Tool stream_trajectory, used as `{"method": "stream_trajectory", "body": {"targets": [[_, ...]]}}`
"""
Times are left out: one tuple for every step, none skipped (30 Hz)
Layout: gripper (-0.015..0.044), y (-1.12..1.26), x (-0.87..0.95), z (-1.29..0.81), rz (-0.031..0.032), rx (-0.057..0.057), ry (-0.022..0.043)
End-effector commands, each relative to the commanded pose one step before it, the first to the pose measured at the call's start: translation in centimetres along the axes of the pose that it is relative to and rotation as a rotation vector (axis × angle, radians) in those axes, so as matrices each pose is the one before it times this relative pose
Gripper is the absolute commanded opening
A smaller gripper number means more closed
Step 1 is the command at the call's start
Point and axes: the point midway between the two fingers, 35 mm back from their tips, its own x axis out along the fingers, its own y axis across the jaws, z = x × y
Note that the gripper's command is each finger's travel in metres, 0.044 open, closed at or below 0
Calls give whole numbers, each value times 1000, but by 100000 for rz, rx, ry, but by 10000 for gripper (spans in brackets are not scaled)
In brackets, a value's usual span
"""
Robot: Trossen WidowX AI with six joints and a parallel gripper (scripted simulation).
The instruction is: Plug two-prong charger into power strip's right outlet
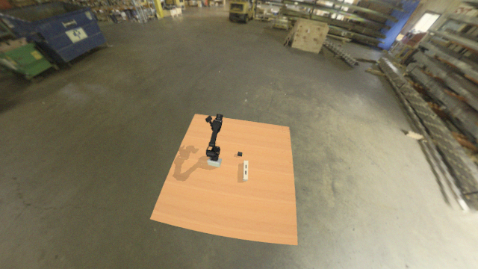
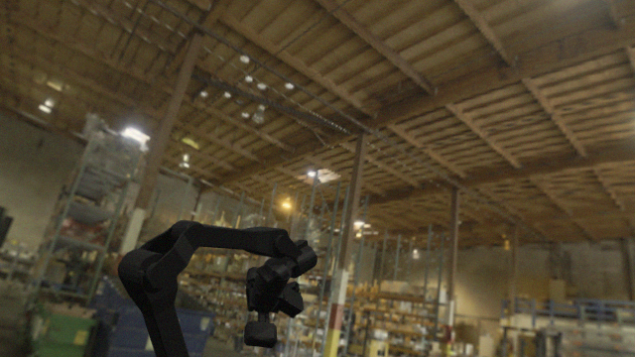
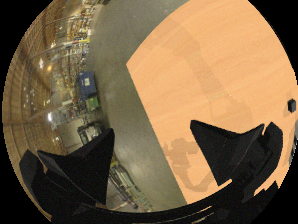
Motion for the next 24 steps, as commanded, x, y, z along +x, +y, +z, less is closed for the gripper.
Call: {"method": "stream_trajectory", "body": {"targets": [[426, -24, 42, 31, -220, 46, -45], [440, -74, 124, 92, -658, 140, -134], [440, -125, 205, 154, -1093, 239, -222], [440, -152, 246, 188, -1314, 298, -265], [440, -154, 244, 189, -1308, 309, -261], [440, -156, 242, 191, -1302, 320, -258], [440, -158, 239, 193, -1296, 330, -255], [440, -160, 237, 194, -1290, 341, -251], [440, -162, 235, 196, -1283, 352, -248], [440, -163, 233, 197, -1277, 363, -245], [440, -160, 230, 200, -1266, 285, -217], [440, -162, 229, 202, -1263, 297, -214], [440, -164, 226, 203, -1256, 308, -209], [440, -166, 224, 204, -1249, 319, -205], [440, -169, 222, 206, -1242, 329, -200], [440, -171, 220, 207, -1234, 340, -196], [440, -173, 218, 208, -1227, 351, -191], [440, -175, 215, 210, -1219, 362, -187], [440, -177, 213, 211, -1212, 373, -183], [440, -179, 211, 212, -1204, 383, -178], [440, -252, 215, 200, -1387, -110, -236], [440, -257, 217, 200, -1406, -107, -223], [440, -260, 216, 198, -1404, -102, -207], [440, -262, 215, 195, -1403, -98, -191]]}}
